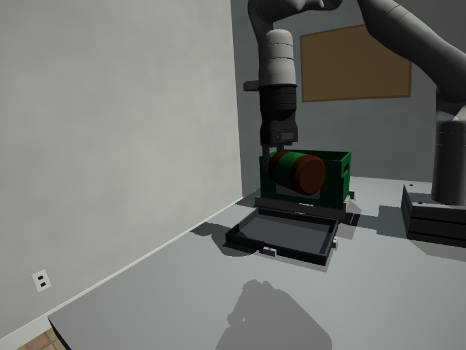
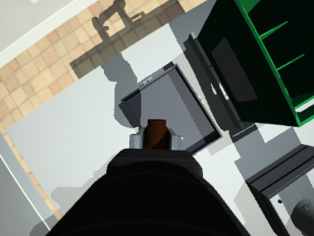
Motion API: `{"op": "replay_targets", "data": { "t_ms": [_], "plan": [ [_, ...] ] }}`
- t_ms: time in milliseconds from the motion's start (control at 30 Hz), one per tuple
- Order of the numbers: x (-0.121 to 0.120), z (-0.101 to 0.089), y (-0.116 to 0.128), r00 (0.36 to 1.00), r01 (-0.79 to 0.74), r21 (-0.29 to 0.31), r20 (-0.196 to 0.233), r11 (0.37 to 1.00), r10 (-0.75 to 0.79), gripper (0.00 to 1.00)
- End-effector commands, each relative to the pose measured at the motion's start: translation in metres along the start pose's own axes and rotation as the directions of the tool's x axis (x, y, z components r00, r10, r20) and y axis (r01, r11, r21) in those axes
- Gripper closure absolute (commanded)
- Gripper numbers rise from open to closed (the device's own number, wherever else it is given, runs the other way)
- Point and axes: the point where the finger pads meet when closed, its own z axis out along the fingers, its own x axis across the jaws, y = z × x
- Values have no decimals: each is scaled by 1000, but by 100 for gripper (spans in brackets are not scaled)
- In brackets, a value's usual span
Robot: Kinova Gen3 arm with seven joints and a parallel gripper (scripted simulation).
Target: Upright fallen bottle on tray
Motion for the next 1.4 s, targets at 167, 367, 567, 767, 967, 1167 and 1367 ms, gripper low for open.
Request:
{"op": "replay_targets", "data": {
  "t_ms": [167,367,567,767,967,1167,1367],
  "plan": [
    [0,-1,0,1000,0,1,1,1000,0,100],
    [0,-1,0,1000,0,1,1,1000,0,100],
    [0,-1,0,1000,0,1,1,1000,0,100],
    [0,-1,0,1000,0,1,1,1000,0,100],
    [0,-1,0,1000,0,1,1,1000,0,100],
    [0,-1,0,1000,0,6,1,1000,0,100],
    [0,0,0,1000,0,27,-2,1000,0,100]
  ]
}}
